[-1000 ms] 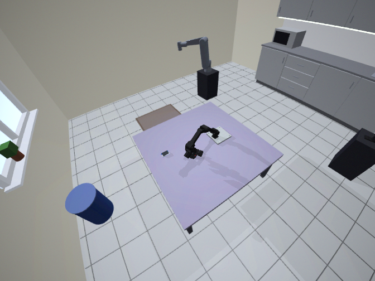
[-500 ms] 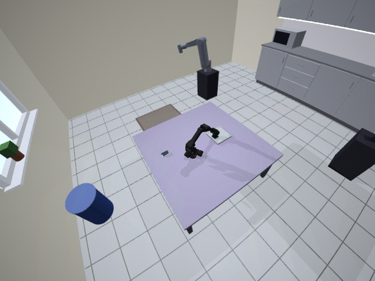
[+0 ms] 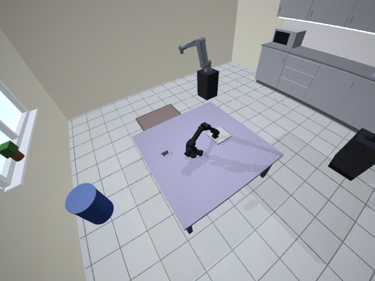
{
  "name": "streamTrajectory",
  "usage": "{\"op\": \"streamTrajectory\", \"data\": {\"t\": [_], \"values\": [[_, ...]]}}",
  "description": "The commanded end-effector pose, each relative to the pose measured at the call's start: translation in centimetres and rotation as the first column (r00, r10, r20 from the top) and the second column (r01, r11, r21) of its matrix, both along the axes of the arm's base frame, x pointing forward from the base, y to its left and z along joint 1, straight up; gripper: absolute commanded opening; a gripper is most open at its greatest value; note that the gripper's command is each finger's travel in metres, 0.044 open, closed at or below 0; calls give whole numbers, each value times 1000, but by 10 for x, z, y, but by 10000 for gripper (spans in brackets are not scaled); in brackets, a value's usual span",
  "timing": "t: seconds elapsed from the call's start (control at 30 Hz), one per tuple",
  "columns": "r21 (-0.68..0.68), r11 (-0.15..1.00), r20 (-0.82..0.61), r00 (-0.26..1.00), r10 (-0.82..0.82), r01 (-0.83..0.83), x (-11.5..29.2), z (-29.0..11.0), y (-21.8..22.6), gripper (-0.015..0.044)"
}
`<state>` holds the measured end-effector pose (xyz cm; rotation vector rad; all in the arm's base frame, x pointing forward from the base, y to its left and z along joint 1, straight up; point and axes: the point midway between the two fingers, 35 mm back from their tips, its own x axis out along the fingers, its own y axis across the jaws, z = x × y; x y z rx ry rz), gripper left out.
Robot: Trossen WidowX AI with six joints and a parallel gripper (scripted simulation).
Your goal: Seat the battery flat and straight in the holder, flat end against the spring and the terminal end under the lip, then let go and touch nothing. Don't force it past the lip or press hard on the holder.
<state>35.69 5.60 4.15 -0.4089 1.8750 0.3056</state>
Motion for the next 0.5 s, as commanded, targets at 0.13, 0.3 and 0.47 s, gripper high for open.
{"op": "streamTrajectory", "data": {"t": [0.13,0.3,0.47], "values": [[25,1000,52,999,0,-1,4,0,1,63],[34,999,70,998,-2,-1,3,0,1,63],[43,999,88,996,-3,-1,3,-1,1,63]]}}
